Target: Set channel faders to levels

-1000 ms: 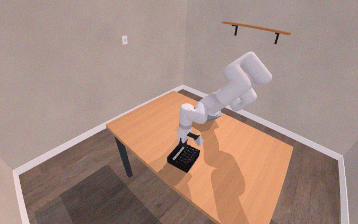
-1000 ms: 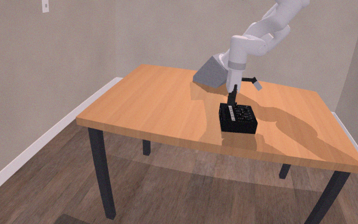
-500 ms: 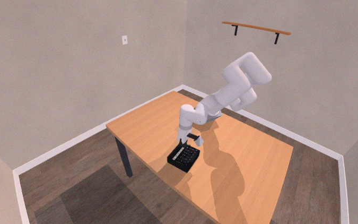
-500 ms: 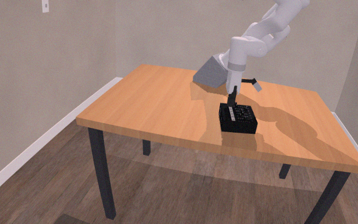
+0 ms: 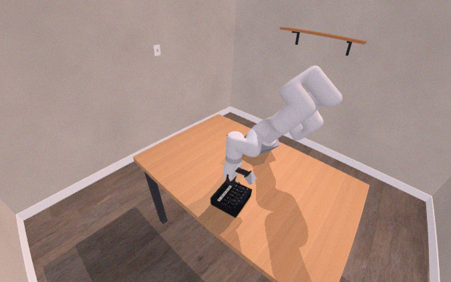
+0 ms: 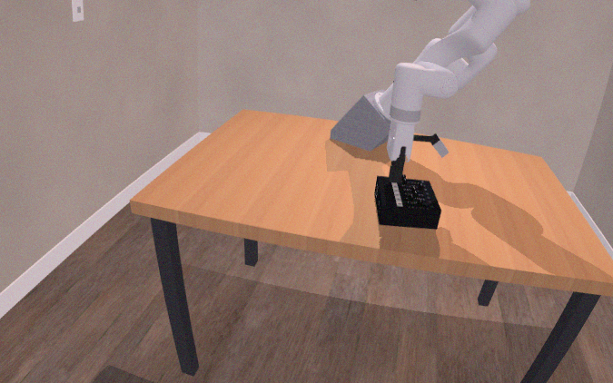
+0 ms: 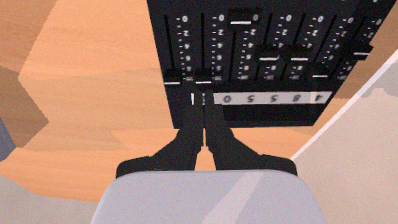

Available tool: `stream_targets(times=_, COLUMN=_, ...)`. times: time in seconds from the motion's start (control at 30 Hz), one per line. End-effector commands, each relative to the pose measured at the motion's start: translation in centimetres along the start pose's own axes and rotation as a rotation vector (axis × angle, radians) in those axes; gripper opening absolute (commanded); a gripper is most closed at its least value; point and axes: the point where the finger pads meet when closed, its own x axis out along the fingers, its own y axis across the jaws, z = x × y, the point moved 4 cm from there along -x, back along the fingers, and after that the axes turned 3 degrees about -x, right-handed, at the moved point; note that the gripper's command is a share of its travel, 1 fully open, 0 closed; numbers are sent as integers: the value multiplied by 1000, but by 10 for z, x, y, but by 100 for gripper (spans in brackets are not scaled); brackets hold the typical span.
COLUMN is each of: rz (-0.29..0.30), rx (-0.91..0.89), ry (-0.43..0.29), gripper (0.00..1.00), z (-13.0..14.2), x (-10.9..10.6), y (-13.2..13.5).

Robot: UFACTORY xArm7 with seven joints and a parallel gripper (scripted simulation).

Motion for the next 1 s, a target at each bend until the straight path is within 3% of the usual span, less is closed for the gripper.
stream_targets(times=0.0, rz=3, rx=0, ry=-2, gripper=0, z=1, x=-1, y=1)
stream_targets(times=0.97, rz=3, rx=0, ry=-2, gripper=0, z=-6, x=-1, y=1)
